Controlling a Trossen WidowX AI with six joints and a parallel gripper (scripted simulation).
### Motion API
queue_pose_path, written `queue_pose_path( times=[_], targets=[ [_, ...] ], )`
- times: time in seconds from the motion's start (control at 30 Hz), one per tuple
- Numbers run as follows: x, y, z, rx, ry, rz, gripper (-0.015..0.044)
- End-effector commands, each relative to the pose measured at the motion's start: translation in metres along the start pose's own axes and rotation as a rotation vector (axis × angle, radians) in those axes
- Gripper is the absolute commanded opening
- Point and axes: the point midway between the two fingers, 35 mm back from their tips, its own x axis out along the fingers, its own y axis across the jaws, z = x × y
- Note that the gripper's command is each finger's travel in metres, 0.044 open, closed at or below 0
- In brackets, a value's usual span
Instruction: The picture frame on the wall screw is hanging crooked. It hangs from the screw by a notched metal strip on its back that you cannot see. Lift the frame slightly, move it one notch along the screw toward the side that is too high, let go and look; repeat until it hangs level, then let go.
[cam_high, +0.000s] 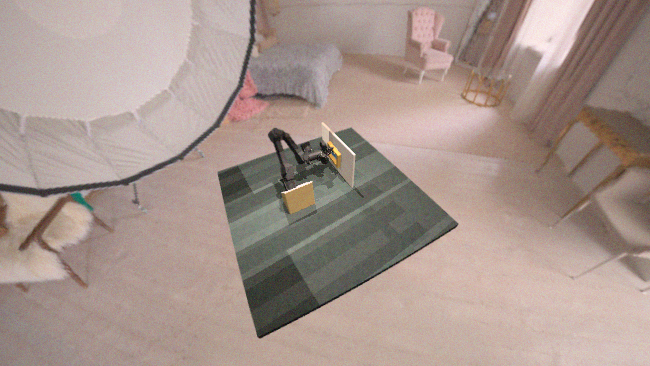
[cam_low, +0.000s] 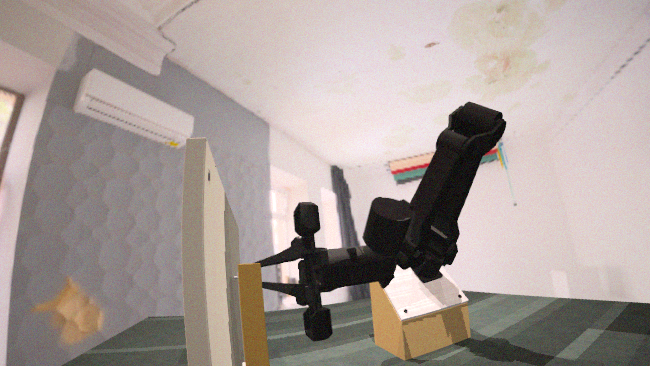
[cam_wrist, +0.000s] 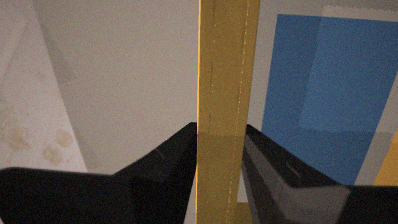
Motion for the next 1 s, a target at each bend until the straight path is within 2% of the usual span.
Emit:
queue_pose_path(
  times=[0.0,0.53,0.87,0.97],
  targets=[
    [0.0,-0.0003,-0.0001,-0.027,-0.001,-0.002,0.0],
    [0.0,-0.0001,-0.0003,-0.1,-0.001,-0.002,0.0],
    [0.0,0.0002,-0.0002,-0.088,0.0,0.0,0.026],
    [0.0,0.0002,-0.0002,-0.088,0.0,0.0,0.026]
  ],
)
